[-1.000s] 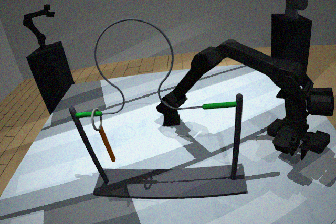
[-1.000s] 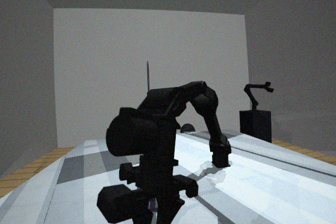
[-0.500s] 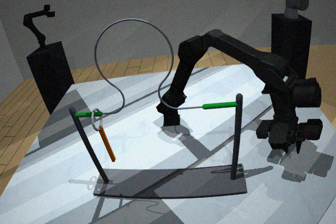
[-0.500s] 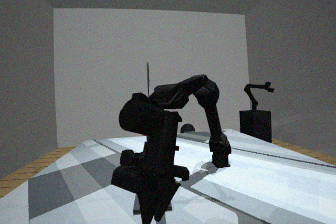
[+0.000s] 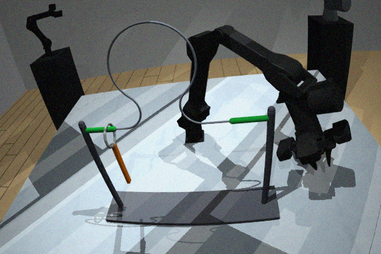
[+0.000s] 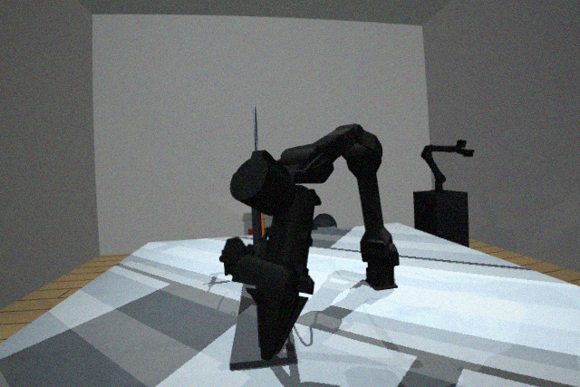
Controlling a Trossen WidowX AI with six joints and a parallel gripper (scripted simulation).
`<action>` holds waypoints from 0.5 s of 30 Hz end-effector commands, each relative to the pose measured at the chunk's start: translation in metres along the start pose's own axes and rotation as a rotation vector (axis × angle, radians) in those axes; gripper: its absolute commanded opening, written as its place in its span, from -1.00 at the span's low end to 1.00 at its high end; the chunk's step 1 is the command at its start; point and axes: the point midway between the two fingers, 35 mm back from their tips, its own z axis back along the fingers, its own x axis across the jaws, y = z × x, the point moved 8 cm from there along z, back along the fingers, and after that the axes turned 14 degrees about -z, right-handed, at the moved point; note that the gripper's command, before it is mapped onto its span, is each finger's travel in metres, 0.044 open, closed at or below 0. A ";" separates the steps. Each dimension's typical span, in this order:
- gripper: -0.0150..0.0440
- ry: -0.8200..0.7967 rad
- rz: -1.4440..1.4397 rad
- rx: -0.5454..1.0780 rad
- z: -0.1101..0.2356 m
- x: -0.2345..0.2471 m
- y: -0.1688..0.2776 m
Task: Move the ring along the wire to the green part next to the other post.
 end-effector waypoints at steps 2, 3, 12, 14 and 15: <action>0.05 -0.041 0.099 0.004 0.009 -0.012 -0.001; 0.05 -0.048 0.120 0.004 0.010 -0.015 -0.001; 0.05 -0.115 0.311 -0.005 0.021 -0.039 -0.003; 0.05 -0.129 0.353 -0.009 0.023 -0.045 -0.004; 0.05 -0.137 0.375 -0.011 0.024 -0.048 -0.004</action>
